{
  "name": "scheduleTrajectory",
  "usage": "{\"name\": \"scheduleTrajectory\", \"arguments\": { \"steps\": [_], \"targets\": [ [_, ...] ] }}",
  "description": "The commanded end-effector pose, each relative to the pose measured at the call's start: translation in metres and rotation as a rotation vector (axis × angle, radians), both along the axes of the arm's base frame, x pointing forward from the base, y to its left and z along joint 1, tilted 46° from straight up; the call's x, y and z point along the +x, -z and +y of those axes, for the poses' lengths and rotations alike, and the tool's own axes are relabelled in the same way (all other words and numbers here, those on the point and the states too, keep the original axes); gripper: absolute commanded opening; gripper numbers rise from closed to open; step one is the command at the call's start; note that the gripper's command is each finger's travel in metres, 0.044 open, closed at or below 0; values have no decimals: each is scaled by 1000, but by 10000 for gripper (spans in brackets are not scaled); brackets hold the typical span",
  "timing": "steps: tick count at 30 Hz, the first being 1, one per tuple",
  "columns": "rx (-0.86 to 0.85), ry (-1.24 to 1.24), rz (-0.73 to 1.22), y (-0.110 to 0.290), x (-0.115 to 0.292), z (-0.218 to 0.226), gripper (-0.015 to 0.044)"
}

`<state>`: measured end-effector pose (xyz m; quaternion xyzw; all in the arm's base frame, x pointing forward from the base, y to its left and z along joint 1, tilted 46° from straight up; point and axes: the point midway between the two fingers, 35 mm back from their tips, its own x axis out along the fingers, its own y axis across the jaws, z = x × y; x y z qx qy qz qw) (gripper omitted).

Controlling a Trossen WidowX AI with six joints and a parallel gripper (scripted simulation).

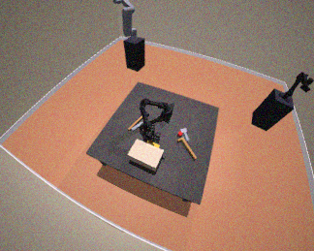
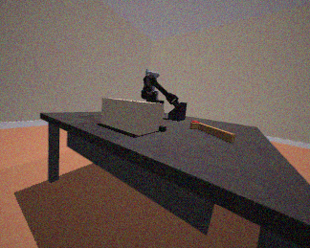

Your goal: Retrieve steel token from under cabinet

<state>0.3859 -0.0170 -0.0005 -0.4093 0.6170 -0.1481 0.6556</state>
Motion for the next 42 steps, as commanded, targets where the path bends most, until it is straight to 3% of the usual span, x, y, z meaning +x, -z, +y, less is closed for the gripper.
{"name": "scheduleTrajectory", "arguments": {
  "steps": [1,42],
  "targets": [
    [0,0,6,0,-6,-3,0],
    [-1,0,8,-4,-44,-18,0]
  ]
}}
